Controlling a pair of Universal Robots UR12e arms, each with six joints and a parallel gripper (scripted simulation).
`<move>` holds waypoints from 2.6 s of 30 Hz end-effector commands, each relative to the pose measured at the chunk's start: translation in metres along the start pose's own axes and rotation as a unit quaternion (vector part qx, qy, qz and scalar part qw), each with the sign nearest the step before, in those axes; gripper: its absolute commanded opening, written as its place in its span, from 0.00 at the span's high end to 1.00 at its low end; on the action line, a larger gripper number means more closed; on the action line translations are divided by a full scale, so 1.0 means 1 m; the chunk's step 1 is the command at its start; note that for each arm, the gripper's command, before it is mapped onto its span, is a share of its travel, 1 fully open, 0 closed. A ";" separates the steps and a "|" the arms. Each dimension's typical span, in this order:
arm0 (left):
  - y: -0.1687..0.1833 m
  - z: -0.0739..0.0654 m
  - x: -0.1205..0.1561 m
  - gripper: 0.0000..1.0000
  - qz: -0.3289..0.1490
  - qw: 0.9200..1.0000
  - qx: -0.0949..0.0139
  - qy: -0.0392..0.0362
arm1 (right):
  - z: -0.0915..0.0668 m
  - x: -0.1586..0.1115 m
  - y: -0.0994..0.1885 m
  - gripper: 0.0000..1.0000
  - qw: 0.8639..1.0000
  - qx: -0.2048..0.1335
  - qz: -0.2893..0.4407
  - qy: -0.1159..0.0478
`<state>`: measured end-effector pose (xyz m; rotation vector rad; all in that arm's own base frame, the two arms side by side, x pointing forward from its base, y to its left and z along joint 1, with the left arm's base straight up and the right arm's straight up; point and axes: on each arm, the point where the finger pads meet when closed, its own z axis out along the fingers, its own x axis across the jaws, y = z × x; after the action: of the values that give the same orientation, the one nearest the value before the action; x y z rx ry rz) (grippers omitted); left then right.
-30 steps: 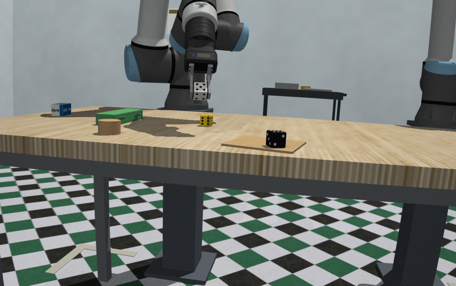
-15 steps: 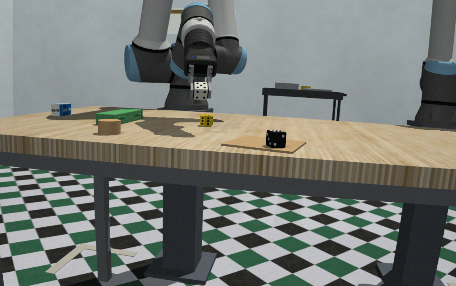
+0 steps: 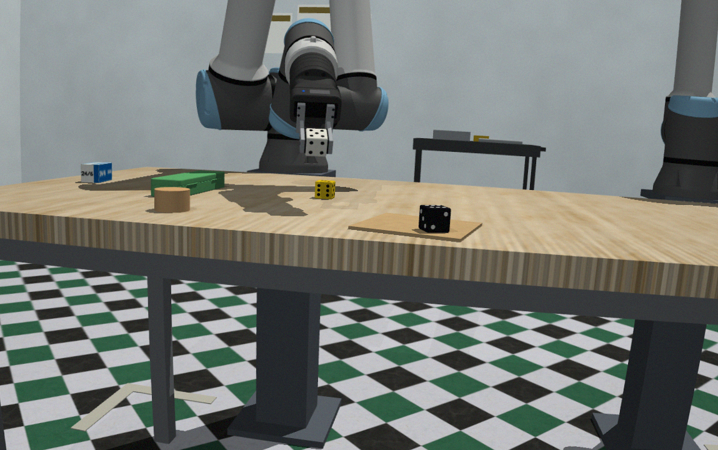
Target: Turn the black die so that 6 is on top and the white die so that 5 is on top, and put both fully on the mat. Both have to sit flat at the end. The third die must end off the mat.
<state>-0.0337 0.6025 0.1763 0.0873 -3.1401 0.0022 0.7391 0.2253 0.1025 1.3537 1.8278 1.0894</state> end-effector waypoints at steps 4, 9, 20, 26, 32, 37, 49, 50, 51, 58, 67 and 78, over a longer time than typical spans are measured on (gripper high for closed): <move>0.001 -0.001 0.000 0.00 0.000 1.000 -0.001 0.000 | 0.001 0.000 -0.001 0.43 1.000 -0.003 0.000 0.000; 0.001 -0.001 0.000 0.00 0.000 1.000 -0.001 0.000 | 0.003 0.000 -0.005 0.43 1.000 -0.003 0.000 0.000; 0.001 -0.001 0.000 0.00 0.000 1.000 -0.001 0.000 | 0.020 0.000 -0.036 0.43 1.000 -0.003 0.000 0.000; 0.001 -0.001 0.000 0.00 0.000 1.000 -0.001 0.000 | 0.026 0.000 -0.047 0.43 1.000 -0.003 0.000 0.000; 0.001 -0.001 0.000 0.00 0.000 1.000 -0.001 0.000 | 0.032 0.000 -0.057 0.43 1.000 -0.003 0.000 0.000; 0.001 -0.001 0.000 0.00 0.000 1.000 -0.001 0.000 | 0.033 0.000 -0.060 0.43 1.000 -0.003 0.000 0.000; 0.001 -0.001 0.000 0.00 0.000 1.000 -0.001 0.000 | 0.033 0.000 -0.060 0.43 1.000 -0.003 0.000 0.000; 0.001 -0.001 0.000 0.00 0.000 1.000 -0.001 0.000 | 0.033 0.000 -0.060 0.43 1.000 -0.003 0.000 0.000; 0.001 -0.001 0.000 0.00 0.000 1.000 -0.001 0.000 | 0.033 0.000 -0.060 0.43 1.000 -0.003 0.000 0.000; 0.001 -0.001 0.000 0.00 0.000 1.000 -0.001 0.000 | 0.033 0.000 -0.060 0.43 1.000 -0.003 0.000 0.000; 0.001 -0.001 0.000 0.00 0.000 1.000 -0.001 0.000 | 0.034 0.000 -0.062 0.43 1.000 -0.003 0.000 0.000; 0.001 -0.001 0.000 0.00 0.000 1.000 -0.001 0.000 | 0.037 0.000 -0.067 0.43 1.000 -0.003 0.000 0.000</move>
<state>-0.0337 0.6025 0.1763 0.0873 -3.1401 0.0022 0.7392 0.2254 0.0283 1.3502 1.8236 1.0940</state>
